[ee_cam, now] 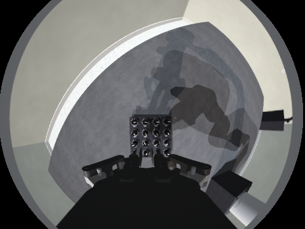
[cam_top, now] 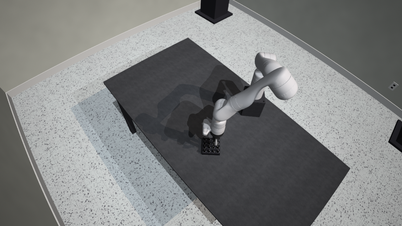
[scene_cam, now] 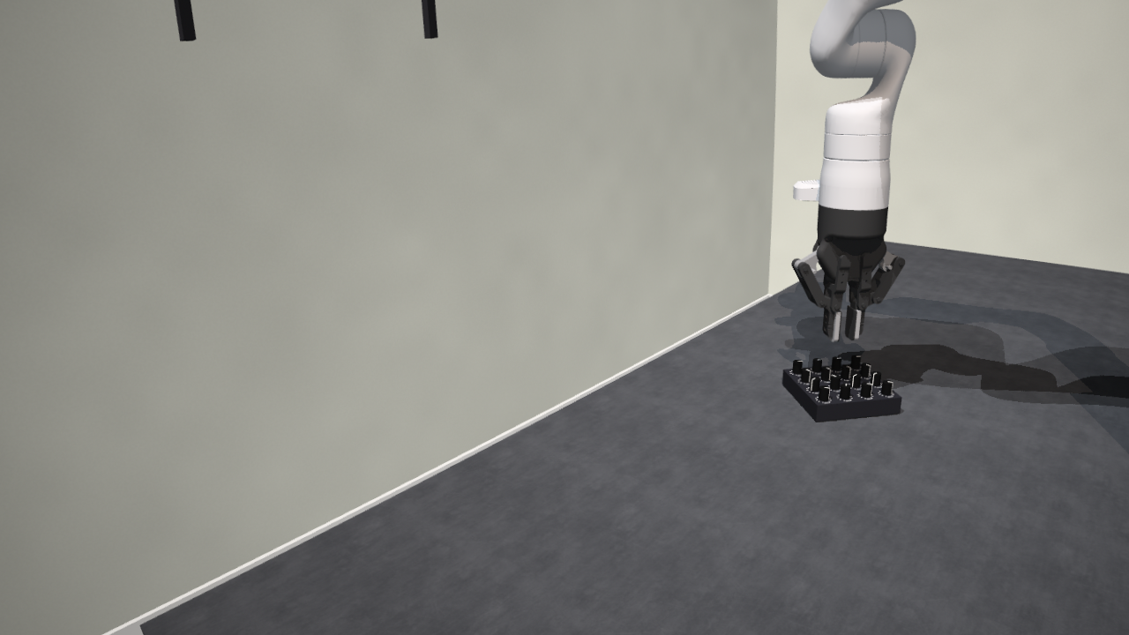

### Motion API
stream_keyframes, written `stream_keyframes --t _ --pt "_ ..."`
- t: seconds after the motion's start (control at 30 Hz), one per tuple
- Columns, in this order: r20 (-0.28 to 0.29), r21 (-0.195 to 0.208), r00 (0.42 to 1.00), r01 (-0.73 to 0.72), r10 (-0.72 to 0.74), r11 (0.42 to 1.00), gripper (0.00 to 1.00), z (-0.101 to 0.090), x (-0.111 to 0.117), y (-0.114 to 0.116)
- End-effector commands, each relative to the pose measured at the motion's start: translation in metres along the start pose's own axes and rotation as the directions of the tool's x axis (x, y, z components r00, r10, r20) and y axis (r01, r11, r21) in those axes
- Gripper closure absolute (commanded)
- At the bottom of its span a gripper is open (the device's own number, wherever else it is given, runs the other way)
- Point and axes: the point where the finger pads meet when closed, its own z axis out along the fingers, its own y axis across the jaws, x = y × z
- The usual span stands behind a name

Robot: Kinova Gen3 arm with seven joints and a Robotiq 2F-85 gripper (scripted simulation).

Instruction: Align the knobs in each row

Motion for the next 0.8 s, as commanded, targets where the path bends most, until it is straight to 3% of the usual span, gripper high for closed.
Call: stream_keyframes --t 0.0,0.77 --pt "-0.001 0.001 1.0 0.0 0.0 1.0 0.81 -0.0006 0.0003 -0.0004" --pt "0.0 0.002 1.0 0.0 0.0 1.0 0.81 0.0024 0.0004 -0.0006"
